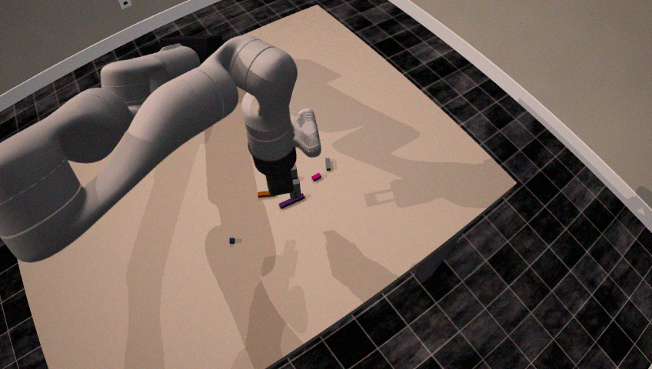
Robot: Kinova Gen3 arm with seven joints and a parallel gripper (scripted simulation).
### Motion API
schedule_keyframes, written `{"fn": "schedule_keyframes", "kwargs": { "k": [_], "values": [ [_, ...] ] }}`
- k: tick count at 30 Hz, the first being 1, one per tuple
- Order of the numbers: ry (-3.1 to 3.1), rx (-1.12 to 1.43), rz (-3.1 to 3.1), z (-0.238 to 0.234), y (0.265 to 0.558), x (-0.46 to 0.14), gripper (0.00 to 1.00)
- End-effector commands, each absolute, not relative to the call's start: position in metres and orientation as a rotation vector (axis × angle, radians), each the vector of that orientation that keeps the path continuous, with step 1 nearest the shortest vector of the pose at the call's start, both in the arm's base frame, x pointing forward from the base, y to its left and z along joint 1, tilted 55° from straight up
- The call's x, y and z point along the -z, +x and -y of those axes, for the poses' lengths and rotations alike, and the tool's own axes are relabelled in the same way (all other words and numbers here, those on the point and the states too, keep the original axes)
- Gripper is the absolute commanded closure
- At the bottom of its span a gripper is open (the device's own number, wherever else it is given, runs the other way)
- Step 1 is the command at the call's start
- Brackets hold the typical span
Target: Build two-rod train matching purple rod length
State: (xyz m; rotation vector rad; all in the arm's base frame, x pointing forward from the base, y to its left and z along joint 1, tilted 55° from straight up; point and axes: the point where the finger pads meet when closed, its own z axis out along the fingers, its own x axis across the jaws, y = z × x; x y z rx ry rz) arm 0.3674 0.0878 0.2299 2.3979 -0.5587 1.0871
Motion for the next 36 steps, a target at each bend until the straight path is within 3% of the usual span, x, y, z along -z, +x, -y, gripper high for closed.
{"fn": "schedule_keyframes", "kwargs": {
  "k": [1, 36],
  "values": [
    [2.389, -1.125, 0.662, -0.099, 0.373, -0.225, 0.60],
    [2.093, -1.434, 1.784, -0.182, 0.405, -0.175, 0.60]
  ]
}}
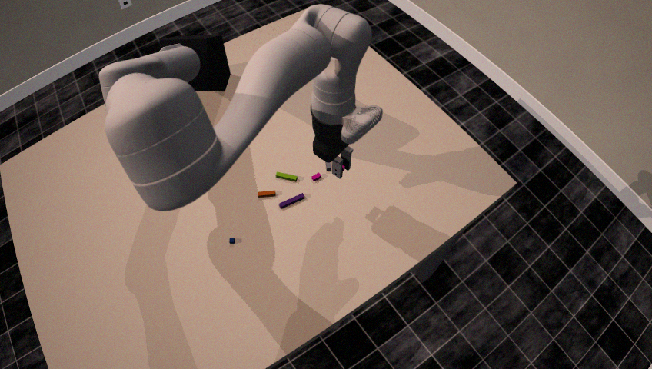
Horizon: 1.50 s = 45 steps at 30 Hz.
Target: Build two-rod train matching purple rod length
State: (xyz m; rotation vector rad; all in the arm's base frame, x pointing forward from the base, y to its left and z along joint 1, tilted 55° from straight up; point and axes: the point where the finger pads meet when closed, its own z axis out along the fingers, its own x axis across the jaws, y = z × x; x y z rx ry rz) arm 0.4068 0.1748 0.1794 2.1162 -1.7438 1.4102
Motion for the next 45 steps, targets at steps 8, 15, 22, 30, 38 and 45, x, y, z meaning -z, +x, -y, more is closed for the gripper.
{"fn": "schedule_keyframes", "kwargs": {
  "k": [8, 15, 22, 30, 38, 45],
  "values": [
    [2.032, -1.465, 1.901, -0.189, 0.407, -0.168, 0.60],
    [2.016, -1.473, 1.930, -0.191, 0.407, -0.167, 0.60],
    [2.013, -1.475, 1.936, -0.192, 0.407, -0.166, 0.60],
    [2.013, -1.475, 1.936, -0.192, 0.407, -0.166, 0.60],
    [2.013, -1.473, 1.937, -0.190, 0.409, -0.164, 0.60],
    [2.015, -1.473, 1.929, -0.181, 0.416, -0.156, 0.60]
  ]
}}
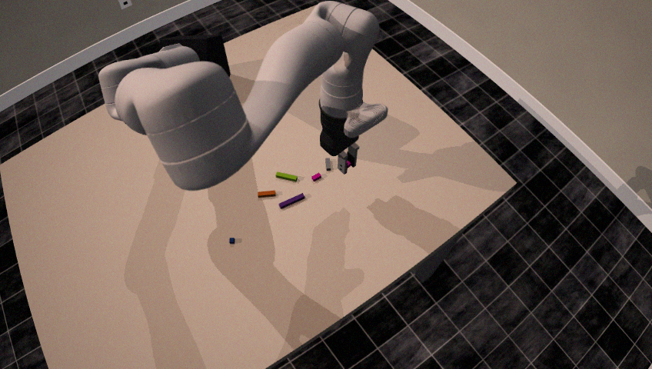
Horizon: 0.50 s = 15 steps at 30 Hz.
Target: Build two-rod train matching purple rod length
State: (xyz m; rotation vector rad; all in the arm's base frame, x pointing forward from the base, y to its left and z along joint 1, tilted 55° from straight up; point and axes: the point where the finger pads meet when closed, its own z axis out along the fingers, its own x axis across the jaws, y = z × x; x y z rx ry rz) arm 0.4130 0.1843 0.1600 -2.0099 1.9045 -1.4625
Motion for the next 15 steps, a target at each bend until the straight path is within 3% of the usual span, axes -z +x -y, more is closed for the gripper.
{"fn": "schedule_keyframes", "kwargs": {
  "k": [1, 15],
  "values": [
    [-1.994, 1.458, -1.916, -0.180, 0.418, -0.155, 0.60],
    [-1.995, 1.458, -1.915, -0.149, 0.453, -0.121, 0.60]
  ]
}}
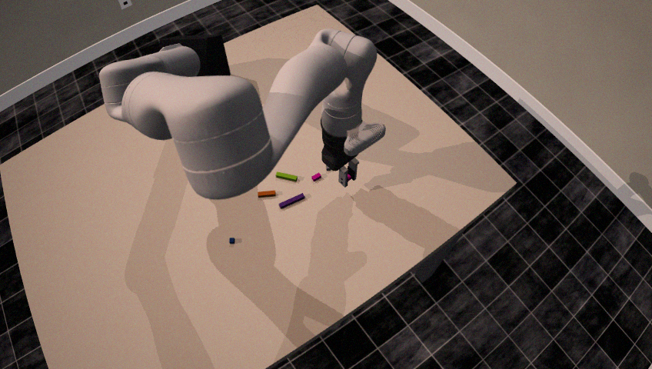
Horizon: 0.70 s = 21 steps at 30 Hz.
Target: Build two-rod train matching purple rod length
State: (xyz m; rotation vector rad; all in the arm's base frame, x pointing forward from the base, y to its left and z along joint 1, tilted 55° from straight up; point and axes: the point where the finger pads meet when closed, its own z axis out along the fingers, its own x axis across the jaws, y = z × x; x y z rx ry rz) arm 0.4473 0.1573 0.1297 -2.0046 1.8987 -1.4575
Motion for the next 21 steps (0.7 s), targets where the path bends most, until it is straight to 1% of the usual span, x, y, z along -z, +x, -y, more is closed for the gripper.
{"fn": "schedule_keyframes", "kwargs": {
  "k": [1, 9, 21],
  "values": [
    [-1.995, 1.458, -1.915, -0.1488, 0.4525, -0.1211, 0.60],
    [-1.994, 1.457, -1.916, -0.1434, 0.4593, -0.1150, 0.60],
    [-1.993, 1.457, -1.916, -0.1432, 0.4596, -0.1147, 0.60]
  ]
}}
